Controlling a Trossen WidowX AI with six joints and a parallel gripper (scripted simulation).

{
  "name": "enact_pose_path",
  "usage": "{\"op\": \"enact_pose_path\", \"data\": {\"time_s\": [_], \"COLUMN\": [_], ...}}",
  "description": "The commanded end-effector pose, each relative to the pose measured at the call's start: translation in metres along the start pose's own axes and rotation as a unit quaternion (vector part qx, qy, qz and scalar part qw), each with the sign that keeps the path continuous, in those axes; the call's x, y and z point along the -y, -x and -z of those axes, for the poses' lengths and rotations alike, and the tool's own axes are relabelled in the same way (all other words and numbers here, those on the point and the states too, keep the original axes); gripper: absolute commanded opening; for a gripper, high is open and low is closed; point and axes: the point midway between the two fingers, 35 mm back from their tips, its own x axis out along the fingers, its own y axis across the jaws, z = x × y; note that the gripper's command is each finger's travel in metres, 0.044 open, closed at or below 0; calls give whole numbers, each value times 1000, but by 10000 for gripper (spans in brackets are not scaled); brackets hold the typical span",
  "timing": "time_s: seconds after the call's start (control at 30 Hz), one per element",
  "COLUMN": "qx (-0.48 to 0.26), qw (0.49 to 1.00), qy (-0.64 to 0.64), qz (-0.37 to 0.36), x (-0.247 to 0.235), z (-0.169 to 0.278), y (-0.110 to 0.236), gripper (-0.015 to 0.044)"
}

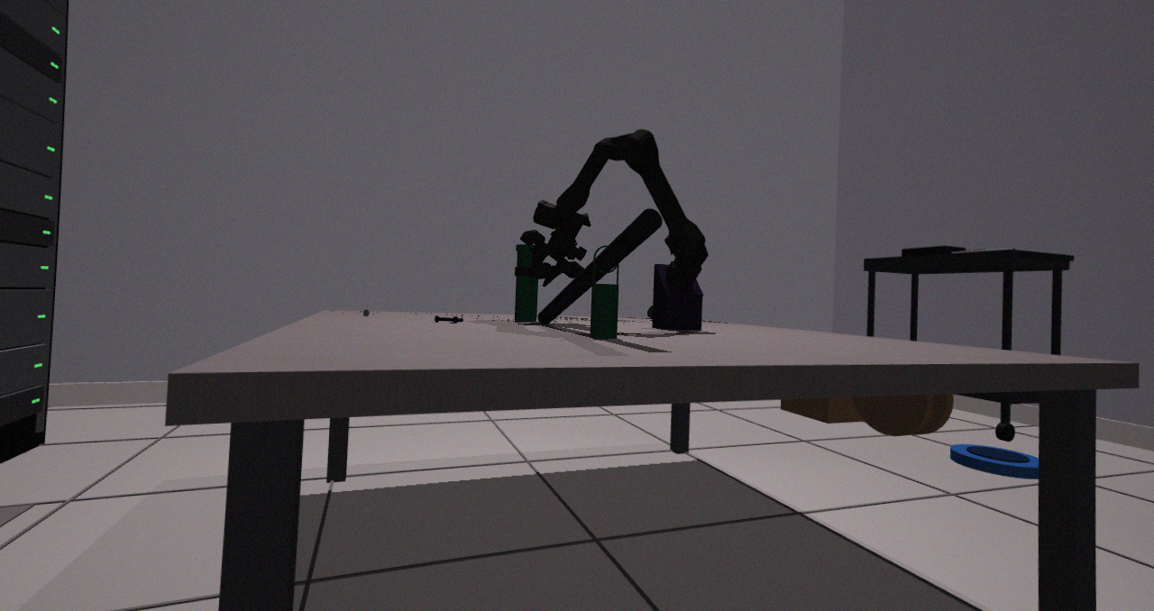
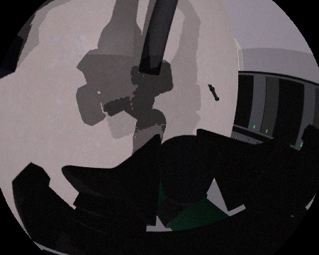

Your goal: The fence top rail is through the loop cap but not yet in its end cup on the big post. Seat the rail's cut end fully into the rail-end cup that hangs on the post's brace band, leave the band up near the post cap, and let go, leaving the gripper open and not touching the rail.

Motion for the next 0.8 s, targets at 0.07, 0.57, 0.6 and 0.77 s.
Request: {"op": "enact_pose_path", "data": {"time_s": [0.07, 0.57, 0.6, 0.77], "qx": [-11, -37, -39, -46], "qw": [1000, 997, 997, 996], "qy": [-18, -63, -67, -80], "qz": [-1, -1, -1, -1], "x": [3, 12, 13, 15], "z": [0, 1, 1, 2], "y": [-2, -7, -7, -9], "gripper": [0, 0, 0, 0]}}
